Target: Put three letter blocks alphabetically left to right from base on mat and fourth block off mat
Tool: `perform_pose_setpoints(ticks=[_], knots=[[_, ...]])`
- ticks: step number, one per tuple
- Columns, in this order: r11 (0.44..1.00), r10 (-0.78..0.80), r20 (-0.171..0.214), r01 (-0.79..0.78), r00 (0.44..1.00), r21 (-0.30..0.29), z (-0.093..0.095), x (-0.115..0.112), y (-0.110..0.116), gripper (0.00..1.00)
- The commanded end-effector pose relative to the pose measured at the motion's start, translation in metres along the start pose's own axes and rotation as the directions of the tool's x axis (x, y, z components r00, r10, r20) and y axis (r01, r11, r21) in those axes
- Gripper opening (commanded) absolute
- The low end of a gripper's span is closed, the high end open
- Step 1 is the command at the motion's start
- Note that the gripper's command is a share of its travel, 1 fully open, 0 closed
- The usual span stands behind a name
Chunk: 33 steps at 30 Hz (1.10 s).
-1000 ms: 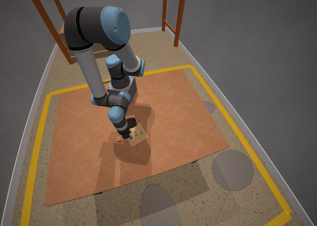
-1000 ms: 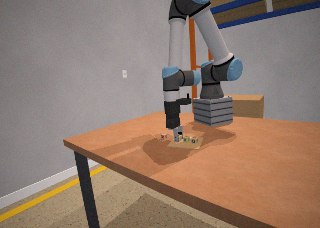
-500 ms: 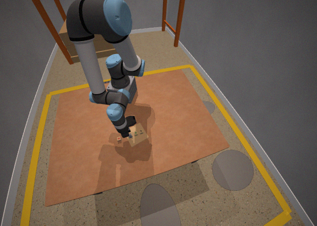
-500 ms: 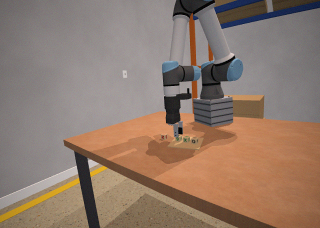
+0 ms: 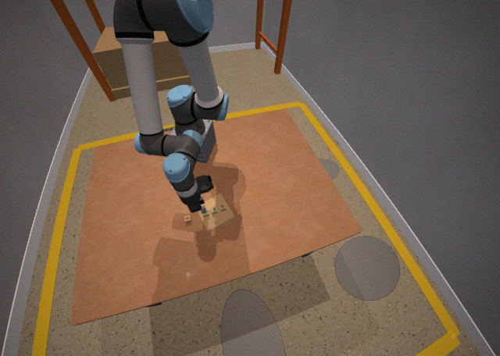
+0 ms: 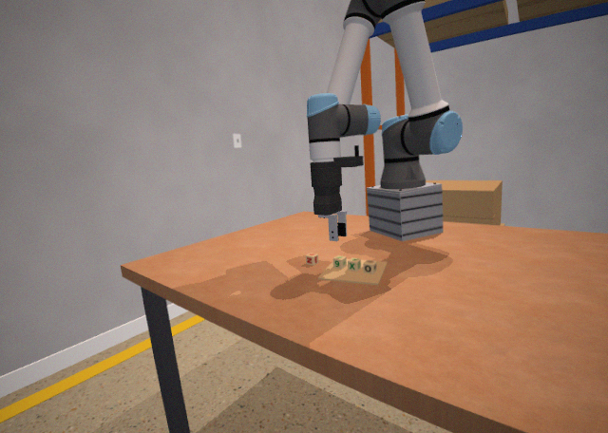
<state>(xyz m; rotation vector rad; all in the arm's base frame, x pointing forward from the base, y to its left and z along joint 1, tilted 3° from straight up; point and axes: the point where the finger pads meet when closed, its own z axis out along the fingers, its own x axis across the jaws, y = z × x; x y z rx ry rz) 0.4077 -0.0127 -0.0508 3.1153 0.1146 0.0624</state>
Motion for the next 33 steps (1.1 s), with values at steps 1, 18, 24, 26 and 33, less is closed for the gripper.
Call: perform_pose_setpoints(ticks=[1,18,24,26,33], knots=[[1.0,0.0,-0.001,0.0,1.0,0.0,-0.0107,0.0003,0.0001,0.79],[1.0,0.0,-0.001,0.0,1.0,0.0,-0.0163,0.0003,0.0001,1.0],[1.0,0.0,-0.001,0.0,1.0,0.0,-0.0163,0.0003,0.0001,1.0],[1.0,0.0,-0.001,0.0,1.0,0.0,-0.0163,0.0003,0.0001,1.0],[1.0,0.0,-0.001,0.0,1.0,0.0,-0.0165,0.0003,0.0001,1.0]])
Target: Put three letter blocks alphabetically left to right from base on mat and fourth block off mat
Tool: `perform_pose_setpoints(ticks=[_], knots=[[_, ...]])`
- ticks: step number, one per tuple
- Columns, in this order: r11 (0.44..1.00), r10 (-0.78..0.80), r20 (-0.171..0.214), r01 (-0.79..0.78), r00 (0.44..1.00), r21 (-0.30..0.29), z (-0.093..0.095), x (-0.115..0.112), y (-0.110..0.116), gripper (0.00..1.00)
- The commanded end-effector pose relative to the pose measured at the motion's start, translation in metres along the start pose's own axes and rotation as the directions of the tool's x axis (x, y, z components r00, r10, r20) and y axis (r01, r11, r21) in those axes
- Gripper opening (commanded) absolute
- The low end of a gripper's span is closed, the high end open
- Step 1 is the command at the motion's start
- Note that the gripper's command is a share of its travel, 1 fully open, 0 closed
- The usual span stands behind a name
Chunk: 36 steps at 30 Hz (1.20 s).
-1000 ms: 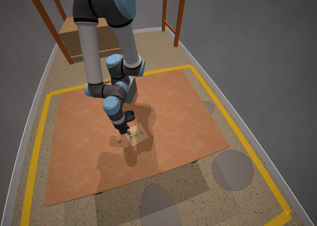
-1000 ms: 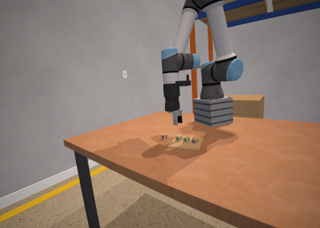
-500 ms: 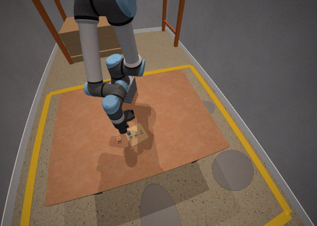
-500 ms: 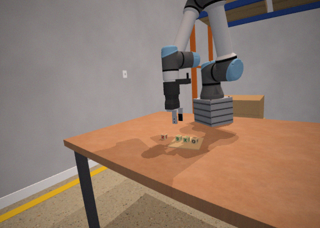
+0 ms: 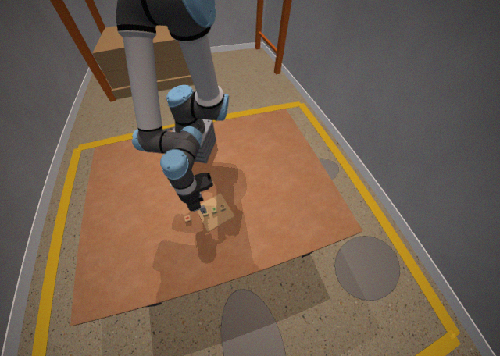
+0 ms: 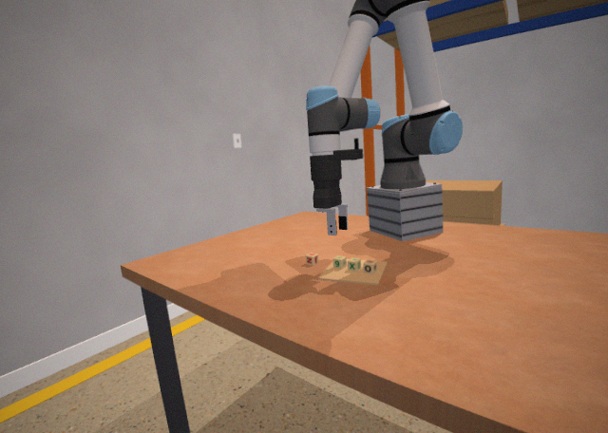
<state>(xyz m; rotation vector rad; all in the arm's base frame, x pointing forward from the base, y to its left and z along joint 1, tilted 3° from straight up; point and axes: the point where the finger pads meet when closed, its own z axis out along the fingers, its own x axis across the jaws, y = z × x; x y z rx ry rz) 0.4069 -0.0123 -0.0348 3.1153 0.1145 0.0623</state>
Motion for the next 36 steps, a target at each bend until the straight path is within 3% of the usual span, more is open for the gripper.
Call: perform_pose_setpoints(ticks=[1,10,25,36], knots=[[1.0,0.0,-0.001,0.0,1.0,-0.001,-0.001,0.0,0.0,1.0],[1.0,0.0,-0.001,0.0,1.0,-0.001,-0.015,0.0,0.0,1.0],[1.0,0.0,-0.001,0.0,1.0,-0.001,-0.082,0.0,0.0,1.0],[1.0,0.0,-0.001,0.0,1.0,-0.001,-0.088,0.0,0.0,1.0]])
